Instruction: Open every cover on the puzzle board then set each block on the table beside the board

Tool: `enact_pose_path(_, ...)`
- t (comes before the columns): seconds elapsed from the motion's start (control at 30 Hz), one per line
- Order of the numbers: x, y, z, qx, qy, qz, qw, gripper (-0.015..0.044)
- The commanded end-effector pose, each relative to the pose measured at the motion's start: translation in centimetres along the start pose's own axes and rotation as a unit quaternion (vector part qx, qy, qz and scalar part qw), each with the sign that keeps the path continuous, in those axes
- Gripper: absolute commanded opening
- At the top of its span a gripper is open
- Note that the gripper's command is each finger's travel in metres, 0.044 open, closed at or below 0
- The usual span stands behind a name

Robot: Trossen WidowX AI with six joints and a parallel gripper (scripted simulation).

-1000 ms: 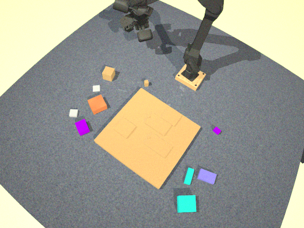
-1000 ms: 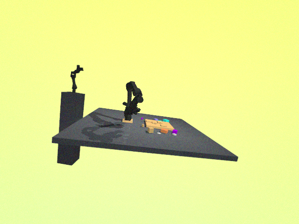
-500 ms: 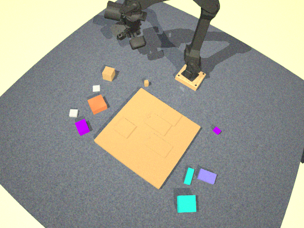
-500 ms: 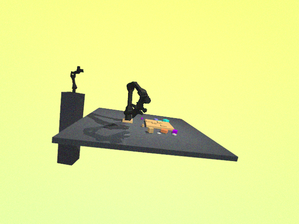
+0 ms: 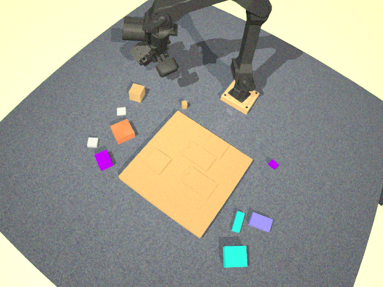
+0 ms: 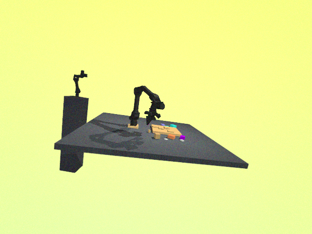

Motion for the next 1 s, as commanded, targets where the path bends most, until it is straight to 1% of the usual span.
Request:
enact_pose_path(0.0, -0.8, 1.3, 1.8, -0.011, -0.018, 0.013, 1.000, 0.0000)
enact_pose_path(0.37, -2.4, 5.6, 5.2, -0.047, -0.049, 0.047, 0.997, 0.0000)
enact_pose_path(0.67, -3.7, 8.9, 7.0, -0.071, -0.067, 0.062, 0.993, 0.0000)
enact_pose_path(0.97, -5.2, 13.0, 8.7, -0.102, -0.079, 0.095, 0.987, 0.0000)
Point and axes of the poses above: the point midway between the two fingers, 35 mm back from their tips, its own x axis out along the fingers, its own y axis across the jaws, z = x × y, the point moved 2 cm from there along -x, back along the fingers, and after that the axes turned 1 degree about x, right-handed, at the moved point
